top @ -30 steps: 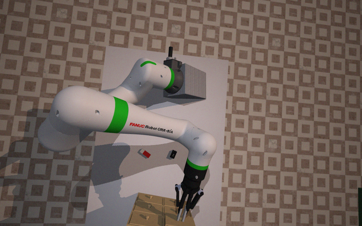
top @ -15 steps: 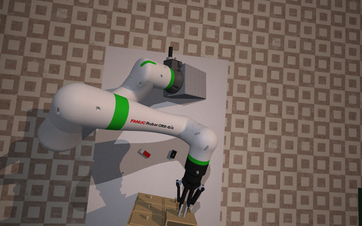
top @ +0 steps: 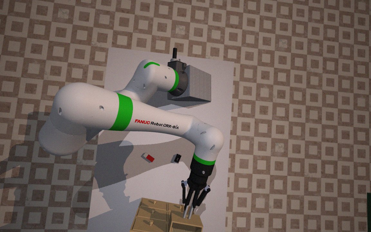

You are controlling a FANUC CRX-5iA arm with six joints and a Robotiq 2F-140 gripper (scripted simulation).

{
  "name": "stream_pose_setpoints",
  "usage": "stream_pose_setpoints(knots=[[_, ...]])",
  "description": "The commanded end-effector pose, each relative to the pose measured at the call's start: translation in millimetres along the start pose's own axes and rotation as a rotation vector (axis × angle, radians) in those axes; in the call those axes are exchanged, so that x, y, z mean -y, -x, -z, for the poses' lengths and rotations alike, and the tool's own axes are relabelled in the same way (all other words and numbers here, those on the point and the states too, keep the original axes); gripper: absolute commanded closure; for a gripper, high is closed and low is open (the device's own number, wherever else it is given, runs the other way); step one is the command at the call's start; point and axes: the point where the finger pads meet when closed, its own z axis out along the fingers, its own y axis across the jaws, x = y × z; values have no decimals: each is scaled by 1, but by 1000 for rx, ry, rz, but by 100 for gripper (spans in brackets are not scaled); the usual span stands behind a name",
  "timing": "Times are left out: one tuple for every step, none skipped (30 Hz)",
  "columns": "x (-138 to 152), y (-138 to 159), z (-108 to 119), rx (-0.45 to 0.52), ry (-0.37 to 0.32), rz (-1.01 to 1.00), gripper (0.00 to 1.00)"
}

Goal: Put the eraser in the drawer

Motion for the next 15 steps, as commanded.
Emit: stream_pose_setpoints(knots=[[0,1,3,0,0,0,92],[0,1,4,0,0,0,92],[0,1,5,0,0,0,92],[0,2,5,0,0,0,92],[0,2,6,0,0,0,92],[0,2,7,0,0,0,92],[0,3,8,0,0,0,92],[0,3,8,0,0,0,92],[0,3,9,0,0,0,92],[0,3,10,0,0,0,92],[0,3,10,0,0,0,92],[0,3,10,0,0,0,92],[0,3,10,0,0,0,92],[0,4,11,0,0,0,92],[0,4,11,0,0,0,92]])
